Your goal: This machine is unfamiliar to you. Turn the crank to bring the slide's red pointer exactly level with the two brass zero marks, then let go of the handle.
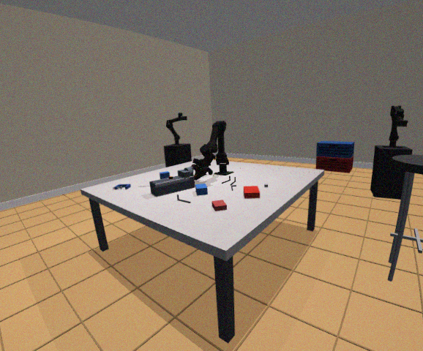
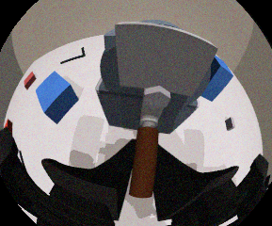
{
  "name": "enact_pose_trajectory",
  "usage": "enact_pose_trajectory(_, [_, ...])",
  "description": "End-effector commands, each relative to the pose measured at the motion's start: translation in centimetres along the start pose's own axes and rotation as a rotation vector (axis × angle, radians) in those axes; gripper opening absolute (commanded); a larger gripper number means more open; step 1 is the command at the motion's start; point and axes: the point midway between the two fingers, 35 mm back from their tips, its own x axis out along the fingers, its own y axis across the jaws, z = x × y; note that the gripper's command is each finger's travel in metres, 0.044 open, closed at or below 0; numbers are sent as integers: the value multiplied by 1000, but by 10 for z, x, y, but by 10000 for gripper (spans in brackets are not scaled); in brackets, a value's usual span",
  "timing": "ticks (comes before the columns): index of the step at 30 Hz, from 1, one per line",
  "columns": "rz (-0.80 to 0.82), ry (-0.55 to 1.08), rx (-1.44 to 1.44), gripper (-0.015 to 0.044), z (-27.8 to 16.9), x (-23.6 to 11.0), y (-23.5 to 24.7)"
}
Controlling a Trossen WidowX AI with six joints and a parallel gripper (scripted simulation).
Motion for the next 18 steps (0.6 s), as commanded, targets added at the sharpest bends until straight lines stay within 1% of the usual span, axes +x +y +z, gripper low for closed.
enact_pose_trajectory(1, [-24,-1,7,0,0,-1,-9])
enact_pose_trajectory(18, [-25,-1,6,0,3,-4,-17])
